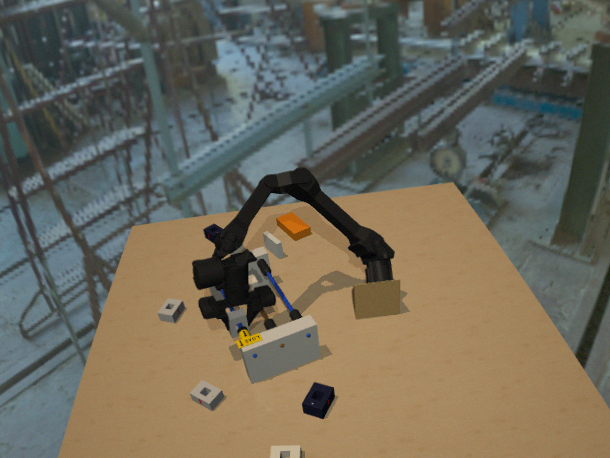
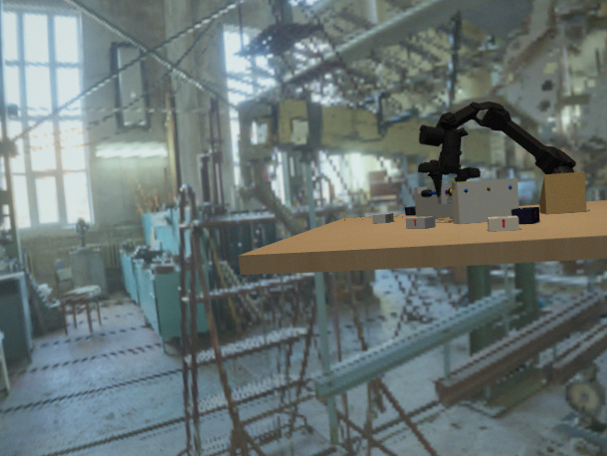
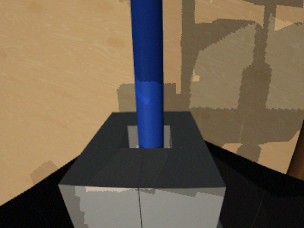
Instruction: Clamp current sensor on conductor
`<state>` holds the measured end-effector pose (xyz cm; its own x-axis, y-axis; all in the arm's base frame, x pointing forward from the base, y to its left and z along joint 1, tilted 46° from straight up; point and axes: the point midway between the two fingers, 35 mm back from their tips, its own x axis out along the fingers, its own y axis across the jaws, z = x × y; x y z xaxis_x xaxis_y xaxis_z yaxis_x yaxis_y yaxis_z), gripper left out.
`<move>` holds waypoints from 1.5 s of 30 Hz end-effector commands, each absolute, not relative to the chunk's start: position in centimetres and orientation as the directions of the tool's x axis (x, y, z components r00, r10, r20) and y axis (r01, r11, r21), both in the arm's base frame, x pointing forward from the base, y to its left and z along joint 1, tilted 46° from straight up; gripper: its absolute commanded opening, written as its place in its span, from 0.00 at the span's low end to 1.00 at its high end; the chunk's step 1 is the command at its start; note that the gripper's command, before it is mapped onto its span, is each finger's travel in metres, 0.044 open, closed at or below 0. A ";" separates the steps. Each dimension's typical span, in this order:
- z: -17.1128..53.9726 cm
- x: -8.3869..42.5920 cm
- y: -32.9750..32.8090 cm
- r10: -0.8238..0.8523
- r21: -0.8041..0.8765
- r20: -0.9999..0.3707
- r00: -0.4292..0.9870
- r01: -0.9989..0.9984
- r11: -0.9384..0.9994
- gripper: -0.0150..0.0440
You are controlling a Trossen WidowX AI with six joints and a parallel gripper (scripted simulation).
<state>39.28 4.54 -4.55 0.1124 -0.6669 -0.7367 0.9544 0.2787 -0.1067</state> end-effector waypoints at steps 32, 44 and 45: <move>-4.6 39.1 4.5 -0.678 -0.134 -0.730 0.080 0.957 0.257 0.69; -4.6 39.1 4.5 -0.678 -0.134 -0.730 0.080 0.957 0.257 0.69; -4.6 39.1 4.5 -0.678 -0.134 -0.730 0.080 0.957 0.257 0.69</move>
<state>39.13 4.48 -4.57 0.0815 -0.6776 -0.7309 0.9573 0.2573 -0.1318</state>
